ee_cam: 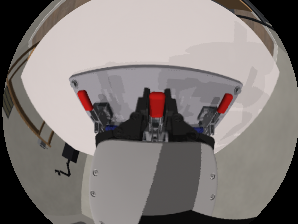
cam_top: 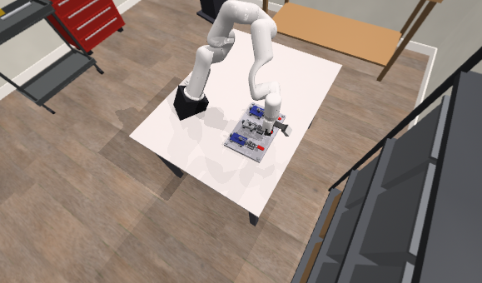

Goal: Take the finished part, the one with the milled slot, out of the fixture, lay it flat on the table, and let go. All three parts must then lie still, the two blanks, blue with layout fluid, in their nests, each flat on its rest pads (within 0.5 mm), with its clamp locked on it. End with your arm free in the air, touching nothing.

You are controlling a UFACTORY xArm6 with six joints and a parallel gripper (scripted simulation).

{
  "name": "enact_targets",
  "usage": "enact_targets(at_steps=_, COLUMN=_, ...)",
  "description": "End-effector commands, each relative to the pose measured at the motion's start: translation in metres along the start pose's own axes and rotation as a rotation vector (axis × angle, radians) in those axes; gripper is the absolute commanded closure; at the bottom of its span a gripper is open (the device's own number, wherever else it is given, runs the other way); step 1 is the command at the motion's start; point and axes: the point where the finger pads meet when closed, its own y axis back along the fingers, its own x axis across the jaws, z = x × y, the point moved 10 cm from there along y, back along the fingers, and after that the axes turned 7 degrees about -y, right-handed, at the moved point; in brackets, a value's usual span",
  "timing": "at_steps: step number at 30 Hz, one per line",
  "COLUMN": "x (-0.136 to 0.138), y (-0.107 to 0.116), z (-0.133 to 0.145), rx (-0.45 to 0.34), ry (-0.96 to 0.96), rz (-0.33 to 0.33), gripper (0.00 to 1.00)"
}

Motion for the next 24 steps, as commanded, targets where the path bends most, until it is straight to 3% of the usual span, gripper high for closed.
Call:
enact_targets(at_steps=1, x=0.000, y=0.002, z=-0.001, rx=0.004, ry=0.001, rz=0.001, gripper=1.00)
enact_targets(at_steps=24, x=0.001, y=0.013, z=0.005, rx=0.004, ry=0.001, rz=0.001, gripper=1.00)
